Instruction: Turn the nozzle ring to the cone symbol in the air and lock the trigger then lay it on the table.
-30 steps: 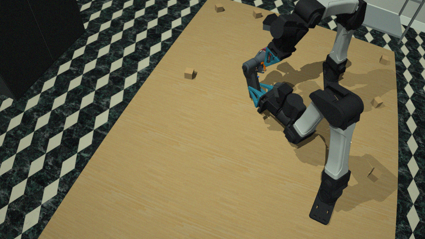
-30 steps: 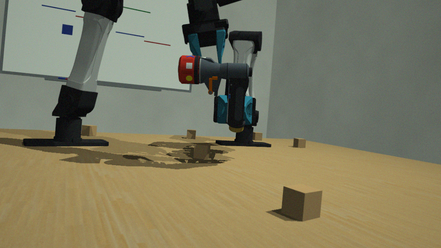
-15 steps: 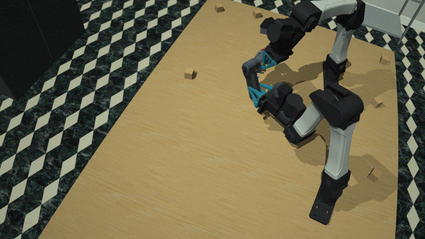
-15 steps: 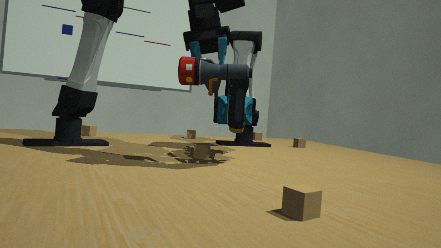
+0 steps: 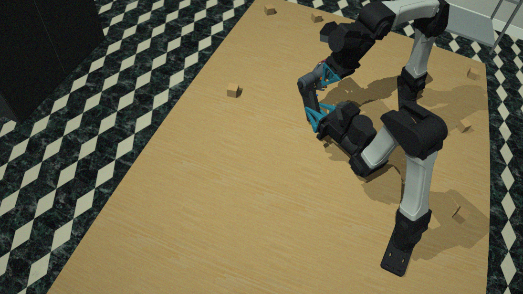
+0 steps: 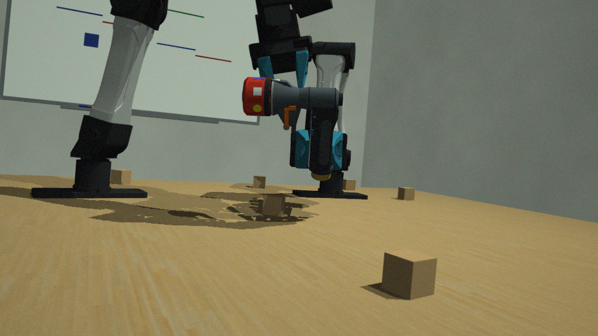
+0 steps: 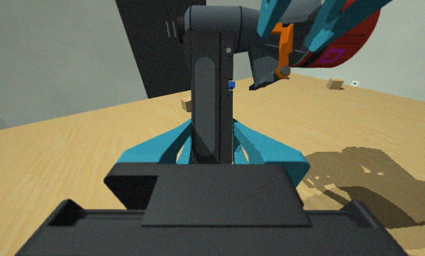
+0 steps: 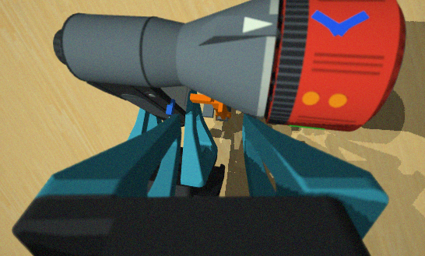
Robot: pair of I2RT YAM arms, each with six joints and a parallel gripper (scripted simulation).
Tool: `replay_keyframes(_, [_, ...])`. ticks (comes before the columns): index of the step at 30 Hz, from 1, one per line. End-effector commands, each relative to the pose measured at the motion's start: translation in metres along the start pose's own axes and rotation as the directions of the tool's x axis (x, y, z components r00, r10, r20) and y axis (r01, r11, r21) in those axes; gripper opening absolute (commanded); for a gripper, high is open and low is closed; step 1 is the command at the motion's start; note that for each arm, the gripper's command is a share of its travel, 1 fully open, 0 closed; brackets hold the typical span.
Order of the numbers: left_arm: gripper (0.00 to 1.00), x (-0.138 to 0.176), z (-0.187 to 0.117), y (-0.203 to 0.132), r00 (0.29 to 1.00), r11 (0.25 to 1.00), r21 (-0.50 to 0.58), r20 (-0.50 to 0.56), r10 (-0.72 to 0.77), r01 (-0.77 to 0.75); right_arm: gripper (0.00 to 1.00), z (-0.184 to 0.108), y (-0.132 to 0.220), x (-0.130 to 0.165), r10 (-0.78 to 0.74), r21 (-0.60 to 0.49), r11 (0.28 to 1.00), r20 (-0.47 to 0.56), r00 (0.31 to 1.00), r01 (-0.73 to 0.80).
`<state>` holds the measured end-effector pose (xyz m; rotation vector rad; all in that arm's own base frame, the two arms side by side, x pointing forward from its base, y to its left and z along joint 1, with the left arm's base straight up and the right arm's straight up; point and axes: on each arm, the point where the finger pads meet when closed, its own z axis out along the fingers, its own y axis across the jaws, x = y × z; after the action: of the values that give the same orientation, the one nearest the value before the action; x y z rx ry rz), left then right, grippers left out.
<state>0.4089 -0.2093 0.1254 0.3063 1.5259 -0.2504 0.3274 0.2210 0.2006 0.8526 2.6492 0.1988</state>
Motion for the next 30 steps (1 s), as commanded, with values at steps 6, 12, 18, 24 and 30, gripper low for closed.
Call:
replay_keyframes(6, [0.36, -0.059, 0.006, 0.001, 0.981, 0.999, 0.005, 0.189, -0.047, 0.047, 0.37, 0.002, 0.013, -0.014, 0.018, -0.034, 0.999, 0.025, 1.000, -0.017])
replay_keyframes(12, [0.36, -0.059, 0.006, 0.001, 0.981, 0.999, 0.005, 0.189, -0.047, 0.047, 0.37, 0.002, 0.014, -0.014, 0.016, -0.037, 0.999, 0.023, 1.000, -0.015])
replay_keyframes(18, [0.36, -0.059, 0.006, 0.001, 0.981, 0.999, 0.005, 0.189, -0.047, 0.047, 0.37, 0.003, 0.017, -0.013, 0.010, -0.037, 0.999, 0.019, 1.000, -0.009])
replay_keyframes(24, [0.36, -0.059, 0.006, -0.001, 0.981, 0.999, 0.010, 0.189, -0.048, 0.047, 0.37, 0.004, 0.020, -0.015, 0.013, -0.037, 0.999, 0.018, 1.000, -0.012])
replay_keyframes(30, [0.36, -0.059, 0.006, -0.002, 0.981, 0.999, 0.011, 0.189, -0.048, 0.047, 0.37, 0.003, 0.026, -0.005, -0.015, -0.046, 0.999, 0.001, 1.000, 0.015])
